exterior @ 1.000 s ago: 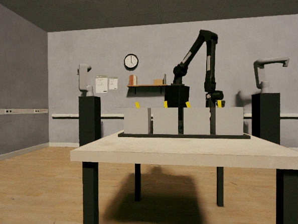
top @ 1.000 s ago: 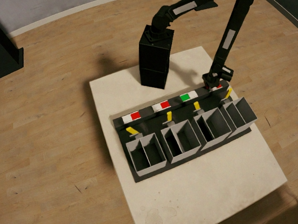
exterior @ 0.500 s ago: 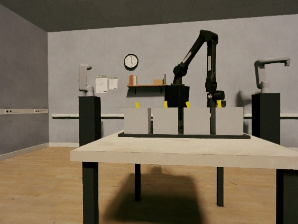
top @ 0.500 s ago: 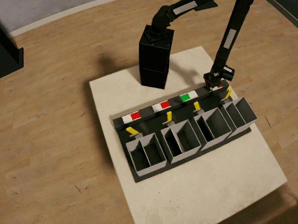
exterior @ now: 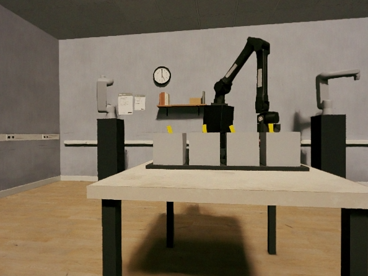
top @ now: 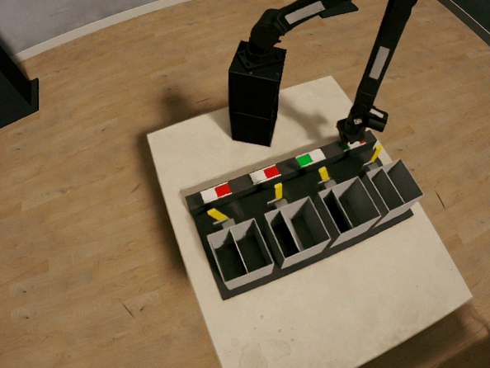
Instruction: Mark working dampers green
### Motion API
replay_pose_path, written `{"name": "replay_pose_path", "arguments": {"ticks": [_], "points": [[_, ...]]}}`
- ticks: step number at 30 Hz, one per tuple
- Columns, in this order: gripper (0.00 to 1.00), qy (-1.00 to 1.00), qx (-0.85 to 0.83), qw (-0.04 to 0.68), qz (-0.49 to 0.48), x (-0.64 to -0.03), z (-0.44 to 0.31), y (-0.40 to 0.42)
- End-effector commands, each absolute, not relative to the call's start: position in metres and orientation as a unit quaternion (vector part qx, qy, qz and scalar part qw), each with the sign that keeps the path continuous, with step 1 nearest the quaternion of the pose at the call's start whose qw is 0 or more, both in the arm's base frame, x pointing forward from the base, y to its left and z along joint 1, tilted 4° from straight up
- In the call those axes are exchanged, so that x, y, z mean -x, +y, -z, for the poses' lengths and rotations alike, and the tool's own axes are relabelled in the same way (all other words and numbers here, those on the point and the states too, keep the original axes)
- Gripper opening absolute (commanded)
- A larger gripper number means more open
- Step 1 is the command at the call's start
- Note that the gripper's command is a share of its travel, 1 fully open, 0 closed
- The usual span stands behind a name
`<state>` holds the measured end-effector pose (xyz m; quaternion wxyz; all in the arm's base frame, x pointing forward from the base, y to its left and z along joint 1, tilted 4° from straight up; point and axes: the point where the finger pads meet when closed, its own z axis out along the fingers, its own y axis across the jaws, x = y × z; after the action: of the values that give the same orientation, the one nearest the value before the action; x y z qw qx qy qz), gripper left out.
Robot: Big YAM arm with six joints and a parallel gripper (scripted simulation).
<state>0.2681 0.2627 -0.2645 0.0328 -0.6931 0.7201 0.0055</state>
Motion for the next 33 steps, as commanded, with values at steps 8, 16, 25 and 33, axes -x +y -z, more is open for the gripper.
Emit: {"name": "replay_pose_path", "arguments": {"ticks": [8,16,25,33], "points": [[0.00,0.718,0.694,0.050,-0.007,-0.276,0.256,0.285],[0.00,0.718,0.694,0.050,-0.007,-0.276,0.255,0.289],[0.00,0.718,0.694,0.050,-0.007,-0.276,0.255,0.292],[0.00,0.718,0.694,0.050,-0.007,-0.277,0.255,0.295]]}}
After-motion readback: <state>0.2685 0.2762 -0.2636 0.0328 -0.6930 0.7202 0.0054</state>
